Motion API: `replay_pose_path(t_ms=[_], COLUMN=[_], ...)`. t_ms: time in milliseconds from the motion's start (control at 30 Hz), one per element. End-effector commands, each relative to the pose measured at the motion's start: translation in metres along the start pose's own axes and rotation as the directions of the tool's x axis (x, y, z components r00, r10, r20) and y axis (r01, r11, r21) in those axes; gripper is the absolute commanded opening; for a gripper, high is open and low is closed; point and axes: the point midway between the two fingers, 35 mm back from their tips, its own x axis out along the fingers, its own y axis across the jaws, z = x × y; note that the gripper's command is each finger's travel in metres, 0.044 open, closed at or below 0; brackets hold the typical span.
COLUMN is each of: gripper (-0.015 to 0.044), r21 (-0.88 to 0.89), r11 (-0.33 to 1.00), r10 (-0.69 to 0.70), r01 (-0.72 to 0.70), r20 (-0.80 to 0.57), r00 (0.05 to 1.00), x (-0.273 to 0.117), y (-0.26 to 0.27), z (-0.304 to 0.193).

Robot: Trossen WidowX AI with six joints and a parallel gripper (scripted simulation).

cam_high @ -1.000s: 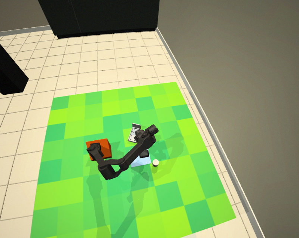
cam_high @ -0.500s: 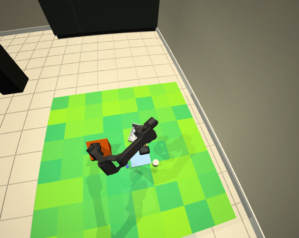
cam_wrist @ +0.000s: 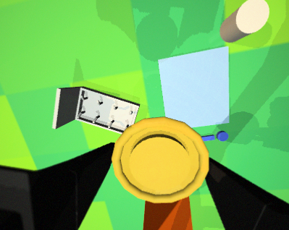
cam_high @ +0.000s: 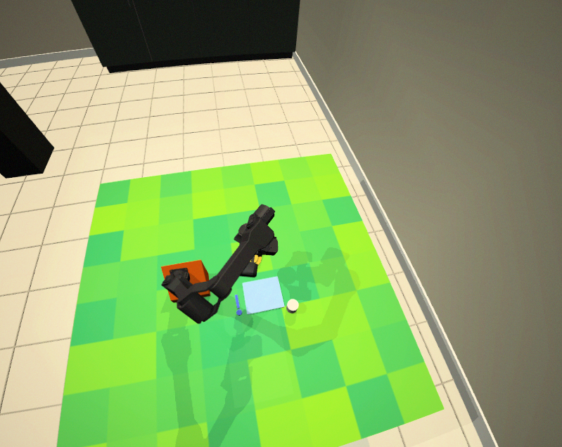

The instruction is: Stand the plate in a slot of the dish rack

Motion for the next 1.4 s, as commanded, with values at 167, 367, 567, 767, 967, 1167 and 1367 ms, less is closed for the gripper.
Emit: replay_pose_path(t_ms=[167,367,567,767,967,1167,1367], gripper=[0.0,0.0,0.0,0.0,0.0,0.0,0.0], r21=[0.166,0.139,0.037,-0.039,-0.102,-0.172,-0.231], r11=[0.986,0.99,0.998,0.99,0.965,0.919,0.851], r10=[-0.008,0.004,0.058,0.125,0.201,0.277,0.356], r01=[0.009,0.001,-0.053,-0.137,-0.241,-0.354,-0.471], r20=[-0.006,-0.032,-0.132,-0.222,-0.297,-0.359,-0.405], r00=[1.0,0.999,0.99,0.967,0.933,0.892,0.842], x=[0.004,0.009,0.026,0.043,0.057,0.07,0.08], y=[0.01,0.01,0.012,0.015,0.017,0.021,0.024], z=[-0.037,-0.038,-0.043,-0.047,-0.051,-0.055,-0.058])
